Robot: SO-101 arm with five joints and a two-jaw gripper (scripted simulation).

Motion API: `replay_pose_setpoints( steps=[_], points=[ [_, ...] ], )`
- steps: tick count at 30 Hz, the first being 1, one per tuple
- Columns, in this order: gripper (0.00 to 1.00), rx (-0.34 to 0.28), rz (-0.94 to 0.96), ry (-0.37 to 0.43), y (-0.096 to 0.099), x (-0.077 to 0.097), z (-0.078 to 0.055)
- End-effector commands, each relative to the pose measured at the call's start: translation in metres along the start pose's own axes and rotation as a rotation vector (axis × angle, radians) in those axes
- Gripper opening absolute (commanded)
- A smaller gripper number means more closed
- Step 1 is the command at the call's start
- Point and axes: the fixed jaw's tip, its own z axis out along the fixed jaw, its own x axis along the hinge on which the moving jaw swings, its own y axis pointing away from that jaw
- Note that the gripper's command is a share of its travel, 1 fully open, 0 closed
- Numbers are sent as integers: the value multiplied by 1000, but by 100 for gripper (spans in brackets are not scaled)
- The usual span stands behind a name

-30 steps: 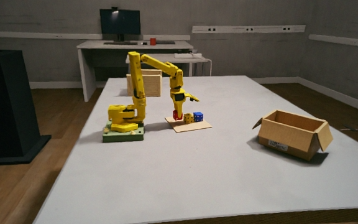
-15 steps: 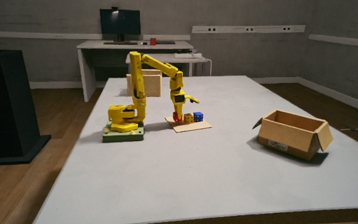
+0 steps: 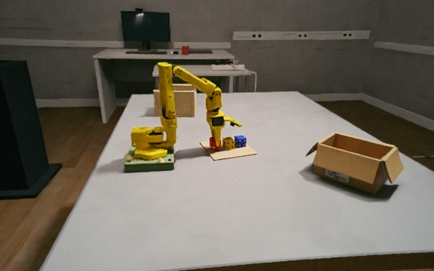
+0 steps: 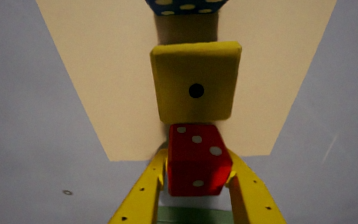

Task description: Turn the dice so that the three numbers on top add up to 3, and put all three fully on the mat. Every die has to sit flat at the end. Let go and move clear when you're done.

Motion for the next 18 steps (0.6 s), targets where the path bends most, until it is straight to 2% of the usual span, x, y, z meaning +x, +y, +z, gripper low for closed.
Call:
replay_pose_setpoints(
  steps=[1,18],
  points=[
    [0,2,4,22,1,4,4],
    [0,2,4,22,1,5,10]
  ],
)
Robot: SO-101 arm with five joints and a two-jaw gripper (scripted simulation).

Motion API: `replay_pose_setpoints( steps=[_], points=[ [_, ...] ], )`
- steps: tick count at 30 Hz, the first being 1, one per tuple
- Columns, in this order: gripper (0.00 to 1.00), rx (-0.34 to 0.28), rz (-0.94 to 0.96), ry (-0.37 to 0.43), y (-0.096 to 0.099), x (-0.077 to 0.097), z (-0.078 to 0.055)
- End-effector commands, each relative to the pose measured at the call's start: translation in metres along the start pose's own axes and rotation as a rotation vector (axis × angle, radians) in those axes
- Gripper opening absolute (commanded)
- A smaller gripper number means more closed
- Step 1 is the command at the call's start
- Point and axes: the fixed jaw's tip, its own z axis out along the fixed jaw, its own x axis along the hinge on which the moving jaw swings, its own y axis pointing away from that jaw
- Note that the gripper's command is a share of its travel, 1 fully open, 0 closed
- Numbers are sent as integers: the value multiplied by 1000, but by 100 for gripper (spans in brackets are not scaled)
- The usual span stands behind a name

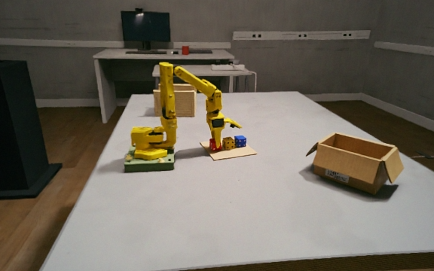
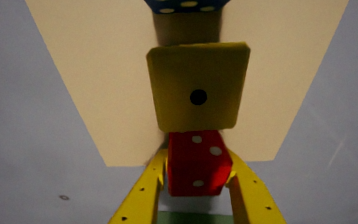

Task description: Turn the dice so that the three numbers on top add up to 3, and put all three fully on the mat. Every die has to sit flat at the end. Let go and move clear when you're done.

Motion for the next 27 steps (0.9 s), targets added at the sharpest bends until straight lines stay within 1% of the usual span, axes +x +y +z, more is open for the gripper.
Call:
replay_pose_setpoints(
  steps=[1,20,23,27],
  points=[
    [0,2,4,23,1,5,4],
    [0,2,4,23,1,5,5],
    [4,2,4,23,1,5,5],
    [12,2,4,23,1,5,5]
  ],
)
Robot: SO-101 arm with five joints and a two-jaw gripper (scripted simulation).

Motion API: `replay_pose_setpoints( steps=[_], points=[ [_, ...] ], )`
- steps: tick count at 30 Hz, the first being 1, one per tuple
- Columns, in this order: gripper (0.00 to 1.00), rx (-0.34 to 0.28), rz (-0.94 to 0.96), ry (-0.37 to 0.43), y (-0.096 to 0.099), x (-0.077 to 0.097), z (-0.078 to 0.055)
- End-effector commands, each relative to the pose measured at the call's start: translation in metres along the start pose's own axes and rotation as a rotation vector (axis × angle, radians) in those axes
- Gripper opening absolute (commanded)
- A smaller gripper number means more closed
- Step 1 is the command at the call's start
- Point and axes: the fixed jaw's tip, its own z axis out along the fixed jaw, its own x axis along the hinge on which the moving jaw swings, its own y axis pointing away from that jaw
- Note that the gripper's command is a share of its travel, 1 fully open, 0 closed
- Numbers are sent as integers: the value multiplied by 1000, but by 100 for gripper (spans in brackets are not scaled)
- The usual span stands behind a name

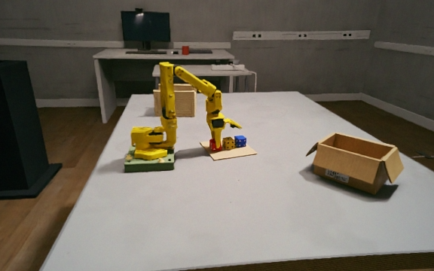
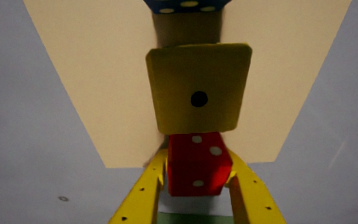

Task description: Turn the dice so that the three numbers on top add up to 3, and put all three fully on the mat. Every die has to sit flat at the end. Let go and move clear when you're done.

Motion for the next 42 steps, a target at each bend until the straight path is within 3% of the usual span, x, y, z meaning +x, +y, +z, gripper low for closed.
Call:
replay_pose_setpoints(
  steps=[1,15,33,42],
  points=[
    [14,3,4,24,1,5,4],
    [19,3,4,24,1,5,4],
    [34,3,4,24,1,5,4],
    [36,3,4,24,1,5,4]
  ],
)
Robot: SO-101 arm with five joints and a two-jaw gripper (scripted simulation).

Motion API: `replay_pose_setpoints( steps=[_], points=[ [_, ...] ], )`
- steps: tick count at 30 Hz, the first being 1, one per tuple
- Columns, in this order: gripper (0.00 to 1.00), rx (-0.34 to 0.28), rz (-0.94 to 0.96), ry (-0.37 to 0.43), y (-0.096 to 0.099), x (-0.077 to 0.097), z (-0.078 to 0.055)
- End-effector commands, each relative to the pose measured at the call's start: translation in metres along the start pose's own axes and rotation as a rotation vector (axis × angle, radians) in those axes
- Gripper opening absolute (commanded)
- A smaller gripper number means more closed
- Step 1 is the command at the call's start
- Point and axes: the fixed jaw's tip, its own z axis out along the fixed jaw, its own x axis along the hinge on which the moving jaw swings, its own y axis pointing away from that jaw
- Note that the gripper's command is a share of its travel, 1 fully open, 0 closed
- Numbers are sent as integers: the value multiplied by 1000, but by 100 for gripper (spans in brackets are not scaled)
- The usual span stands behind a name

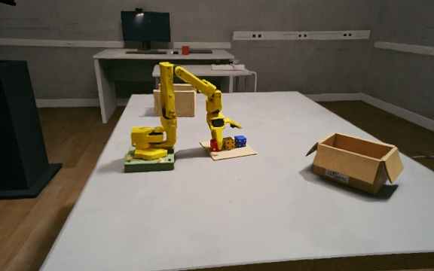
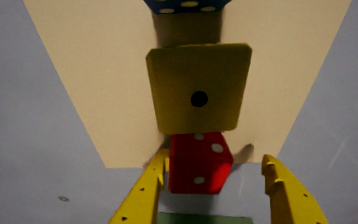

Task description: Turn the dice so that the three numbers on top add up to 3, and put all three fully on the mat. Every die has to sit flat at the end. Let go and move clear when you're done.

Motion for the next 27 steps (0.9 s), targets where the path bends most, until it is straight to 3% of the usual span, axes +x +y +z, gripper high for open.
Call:
replay_pose_setpoints(
  steps=[1,8,27],
  points=[
    [36,3,4,24,1,5,4],
    [36,3,4,24,1,3,-3],
    [36,3,4,24,1,3,-53]
  ],
)
